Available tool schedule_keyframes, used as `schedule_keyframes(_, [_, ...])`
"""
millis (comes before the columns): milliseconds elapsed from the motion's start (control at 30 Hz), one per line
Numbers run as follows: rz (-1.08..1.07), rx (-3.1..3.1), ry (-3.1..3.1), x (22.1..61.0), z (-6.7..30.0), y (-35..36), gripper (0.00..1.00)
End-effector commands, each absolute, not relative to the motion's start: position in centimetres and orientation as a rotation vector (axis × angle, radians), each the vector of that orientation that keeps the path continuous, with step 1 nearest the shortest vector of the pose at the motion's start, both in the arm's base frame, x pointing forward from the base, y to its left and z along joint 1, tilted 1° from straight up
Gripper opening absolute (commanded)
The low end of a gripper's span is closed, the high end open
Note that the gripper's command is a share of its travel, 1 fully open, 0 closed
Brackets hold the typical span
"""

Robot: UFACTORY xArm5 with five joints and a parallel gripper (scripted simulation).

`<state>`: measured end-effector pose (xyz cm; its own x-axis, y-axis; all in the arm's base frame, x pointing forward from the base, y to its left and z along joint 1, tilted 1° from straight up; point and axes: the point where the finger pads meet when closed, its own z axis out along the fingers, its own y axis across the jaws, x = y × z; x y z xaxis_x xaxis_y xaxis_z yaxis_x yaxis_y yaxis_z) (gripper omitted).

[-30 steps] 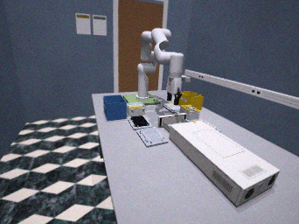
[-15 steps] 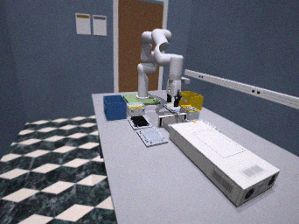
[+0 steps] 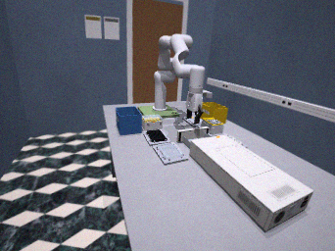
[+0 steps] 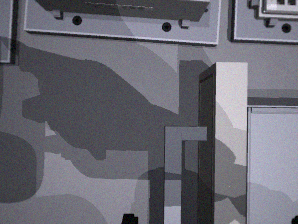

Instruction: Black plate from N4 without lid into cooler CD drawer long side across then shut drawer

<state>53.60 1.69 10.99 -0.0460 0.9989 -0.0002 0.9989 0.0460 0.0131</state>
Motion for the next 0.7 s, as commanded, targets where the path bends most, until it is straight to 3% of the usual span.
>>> schedule_keyframes(0, [0.008, 2.156, 2.257, 53.8, 10.6, 1.7, 0.88])
schedule_keyframes(667, [0.008, 2.156, 2.257, 53.8, 7.6, 1.7, 0.88])
